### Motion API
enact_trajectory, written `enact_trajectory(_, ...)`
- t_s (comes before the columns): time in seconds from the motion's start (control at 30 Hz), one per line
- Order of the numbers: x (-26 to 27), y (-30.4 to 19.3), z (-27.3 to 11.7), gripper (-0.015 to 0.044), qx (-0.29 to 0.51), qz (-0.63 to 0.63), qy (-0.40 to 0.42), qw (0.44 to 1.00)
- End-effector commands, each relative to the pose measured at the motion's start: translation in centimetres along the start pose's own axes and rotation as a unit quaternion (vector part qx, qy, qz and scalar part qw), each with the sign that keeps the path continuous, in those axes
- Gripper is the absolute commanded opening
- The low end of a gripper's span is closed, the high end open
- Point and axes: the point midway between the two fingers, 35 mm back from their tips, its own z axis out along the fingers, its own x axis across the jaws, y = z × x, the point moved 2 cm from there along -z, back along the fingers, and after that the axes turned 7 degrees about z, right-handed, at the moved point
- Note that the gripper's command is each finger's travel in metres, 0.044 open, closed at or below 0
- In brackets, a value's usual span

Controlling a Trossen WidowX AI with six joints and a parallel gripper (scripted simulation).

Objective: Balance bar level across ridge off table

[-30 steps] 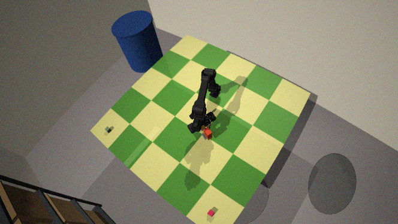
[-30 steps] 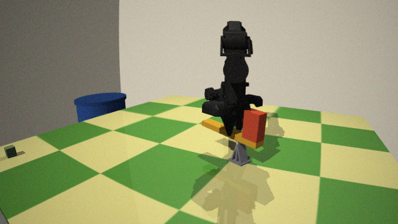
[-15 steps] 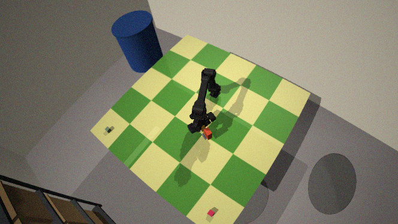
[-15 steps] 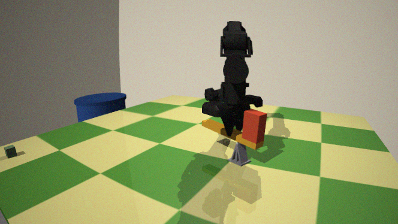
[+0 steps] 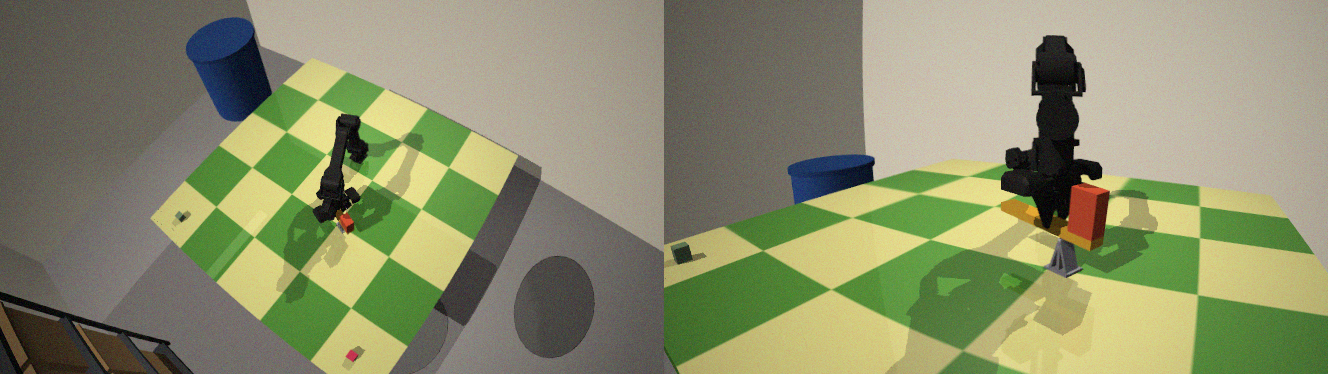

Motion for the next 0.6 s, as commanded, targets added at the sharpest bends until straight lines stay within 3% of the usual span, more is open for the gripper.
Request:
enact_trajectory(0.0,0.04,-0.05,0.02,0.0,0.001,0.0,0.001,1.0)
enact_trajectory(0.57,0.04,-0.05,0.16,0.0,0.001,0.0,0.001,1.0)
